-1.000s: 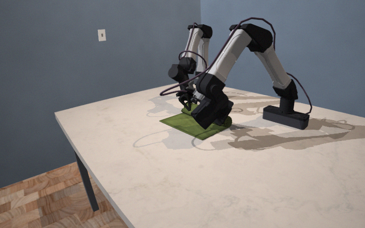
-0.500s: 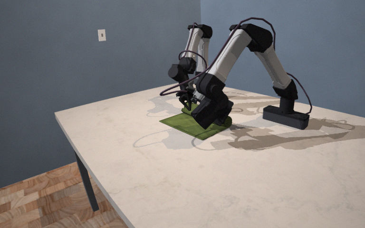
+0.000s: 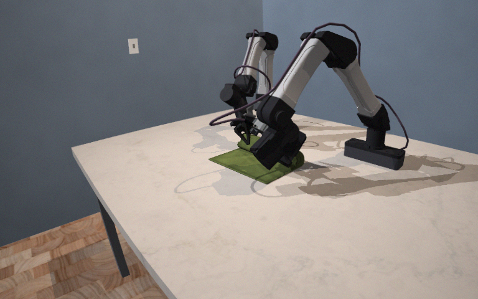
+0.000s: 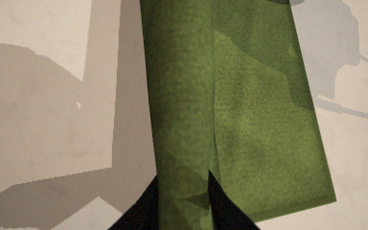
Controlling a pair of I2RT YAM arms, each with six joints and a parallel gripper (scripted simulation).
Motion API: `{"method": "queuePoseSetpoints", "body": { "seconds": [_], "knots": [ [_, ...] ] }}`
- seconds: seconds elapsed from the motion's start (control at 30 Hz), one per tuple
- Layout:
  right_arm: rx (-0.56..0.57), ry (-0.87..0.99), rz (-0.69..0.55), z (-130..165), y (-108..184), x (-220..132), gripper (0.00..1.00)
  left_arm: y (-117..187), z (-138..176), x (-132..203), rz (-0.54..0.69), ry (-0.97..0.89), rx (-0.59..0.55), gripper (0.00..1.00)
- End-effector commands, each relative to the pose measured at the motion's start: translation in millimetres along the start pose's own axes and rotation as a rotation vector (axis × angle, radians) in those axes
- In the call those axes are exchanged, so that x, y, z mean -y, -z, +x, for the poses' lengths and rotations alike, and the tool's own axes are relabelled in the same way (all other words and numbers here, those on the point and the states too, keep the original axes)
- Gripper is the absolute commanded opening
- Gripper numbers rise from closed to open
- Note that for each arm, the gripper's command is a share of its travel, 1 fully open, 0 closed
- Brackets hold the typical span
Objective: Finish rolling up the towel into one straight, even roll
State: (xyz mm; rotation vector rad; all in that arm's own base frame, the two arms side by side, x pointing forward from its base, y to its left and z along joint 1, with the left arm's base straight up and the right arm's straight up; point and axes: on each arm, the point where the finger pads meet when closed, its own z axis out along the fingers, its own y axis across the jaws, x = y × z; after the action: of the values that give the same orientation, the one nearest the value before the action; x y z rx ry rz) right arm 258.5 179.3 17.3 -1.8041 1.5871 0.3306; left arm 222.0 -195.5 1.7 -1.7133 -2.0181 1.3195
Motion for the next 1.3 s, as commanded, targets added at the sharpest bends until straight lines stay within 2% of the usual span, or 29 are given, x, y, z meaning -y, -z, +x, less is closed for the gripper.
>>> {"method": "queuePoseSetpoints", "body": {
  "seconds": [0.0, 0.13, 0.27, 0.43, 0.5, 0.7, 0.87, 1.0, 1.07, 1.27],
  "knots": [
    [-0.002, 0.006, 0.009, 0.1, -1.5, 6.1, 0.30, 6.5, -4.6, 2.5, -0.001, -0.011, 0.006, 0.70],
    [-0.002, 0.006, 0.009, 0.1, -1.5, 6.1, 0.30, 7.7, -5.4, 3.9, -0.001, -0.011, 0.006, 0.85],
    [-0.002, -0.005, -0.005, 0.0, -1.4, 6.2, 0.30, 16.6, -5.4, 4.0, -0.001, -0.011, 0.006, 0.85],
    [-0.004, -0.047, -0.056, -0.5, -0.9, 6.4, 0.30, 42.7, -5.2, 4.0, -0.001, -0.011, 0.006, 0.85],
    [-0.004, -0.047, -0.056, -0.5, -0.9, 6.4, 0.30, 42.7, -5.2, 4.0, -0.001, -0.011, 0.006, 0.85],
    [-0.007, -0.130, -0.156, -1.3, 0.1, 6.9, 0.30, 72.5, -5.0, 4.0, -0.001, -0.011, 0.006, 0.85],
    [-0.010, -0.218, -0.262, -2.2, 1.2, 7.3, 0.30, 77.2, -5.1, 4.4, -0.011, -0.017, 0.007, 0.86],
    [-0.012, -0.295, -0.355, -3.0, 2.1, 7.8, 0.30, 73.3, -5.8, 6.9, -0.084, -0.065, 0.016, 0.87],
    [-0.012, -0.295, -0.355, -3.0, 2.1, 7.8, 0.30, 73.3, -5.8, 6.9, -0.084, -0.065, 0.016, 0.87],
    [-0.017, -0.415, -0.501, -4.2, 3.6, 8.4, 0.30, 62.6, -7.9, 14.0, -0.285, -0.198, 0.039, 0.90]
  ]
}}
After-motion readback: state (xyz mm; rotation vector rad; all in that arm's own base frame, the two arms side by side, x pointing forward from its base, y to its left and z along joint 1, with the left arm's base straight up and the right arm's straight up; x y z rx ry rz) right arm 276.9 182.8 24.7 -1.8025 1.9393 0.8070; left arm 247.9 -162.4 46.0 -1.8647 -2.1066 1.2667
